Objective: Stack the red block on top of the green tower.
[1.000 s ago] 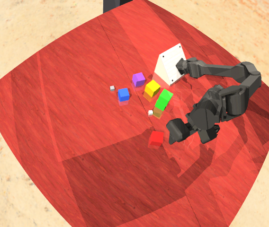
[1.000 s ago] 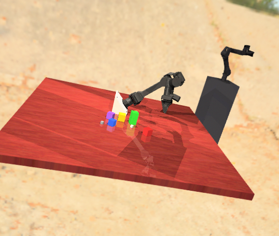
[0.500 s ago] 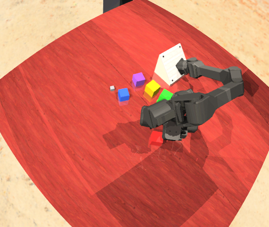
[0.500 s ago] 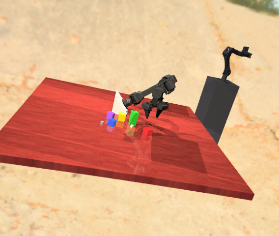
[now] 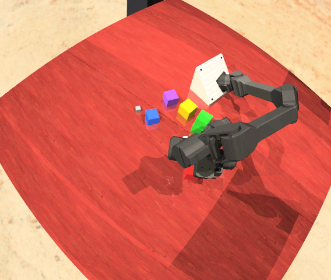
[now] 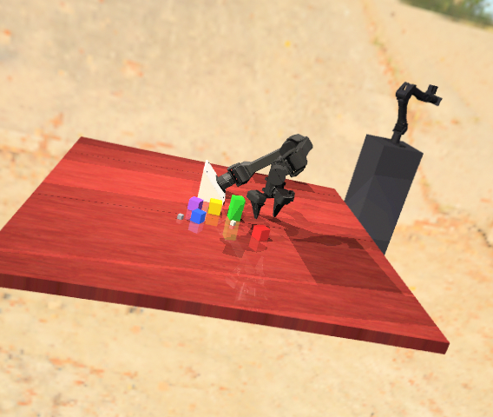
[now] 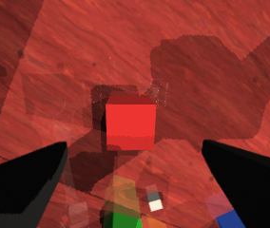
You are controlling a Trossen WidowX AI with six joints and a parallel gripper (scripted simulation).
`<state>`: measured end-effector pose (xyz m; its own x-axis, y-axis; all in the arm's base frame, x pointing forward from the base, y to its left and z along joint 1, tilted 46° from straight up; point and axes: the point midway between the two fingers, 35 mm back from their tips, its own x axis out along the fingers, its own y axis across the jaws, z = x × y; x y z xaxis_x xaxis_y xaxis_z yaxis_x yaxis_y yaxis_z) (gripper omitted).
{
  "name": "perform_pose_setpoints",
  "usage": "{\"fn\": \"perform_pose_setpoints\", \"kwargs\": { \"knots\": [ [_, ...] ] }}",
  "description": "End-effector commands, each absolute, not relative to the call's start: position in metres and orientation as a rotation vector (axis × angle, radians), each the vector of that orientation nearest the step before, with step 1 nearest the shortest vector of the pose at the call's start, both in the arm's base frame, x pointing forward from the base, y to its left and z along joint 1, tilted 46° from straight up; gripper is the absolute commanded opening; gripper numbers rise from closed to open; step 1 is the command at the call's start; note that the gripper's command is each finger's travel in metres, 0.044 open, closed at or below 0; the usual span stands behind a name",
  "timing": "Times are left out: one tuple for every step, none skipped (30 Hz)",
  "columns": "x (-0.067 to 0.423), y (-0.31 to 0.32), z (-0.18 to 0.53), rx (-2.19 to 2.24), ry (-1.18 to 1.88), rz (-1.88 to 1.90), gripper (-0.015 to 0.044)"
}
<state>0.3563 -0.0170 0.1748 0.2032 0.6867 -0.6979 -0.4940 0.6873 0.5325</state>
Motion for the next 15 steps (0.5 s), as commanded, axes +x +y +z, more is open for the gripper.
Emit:
{"fn": "perform_pose_setpoints", "kwargs": {
  "knots": [
    [0.3580,0.0002,0.1598,0.218,1.092,0.840,0.0440],
    [0.3584,0.0006,0.1590,0.218,1.092,0.841,0.0440],
    [0.3586,0.0005,0.1589,0.218,1.092,0.841,0.0440],
    [0.3587,0.0004,0.1588,0.218,1.092,0.841,0.0440],
    [0.3588,0.0003,0.1588,0.218,1.092,0.841,0.0440],
    [0.3588,0.0003,0.1588,0.218,1.092,0.841,0.0440],
    [0.3589,0.0005,0.1586,0.218,1.092,0.841,0.0440],
    [0.3591,0.0008,0.1582,0.218,1.092,0.841,0.0440],
    [0.3593,0.0014,0.1576,0.218,1.092,0.841,0.0440],
    [0.3596,0.0021,0.1569,0.218,1.092,0.840,0.0440],
    [0.3599,0.0029,0.1560,0.218,1.092,0.840,0.0440],
    [0.3603,0.0040,0.1548,0.218,1.092,0.840,0.0440],
    [0.3608,0.0051,0.1537,0.218,1.092,0.840,0.0440],
    [0.3612,0.0062,0.1525,0.217,1.092,0.840,0.0440],
    [0.3616,0.0073,0.1514,0.217,1.092,0.840,0.0440]
  ]
}}
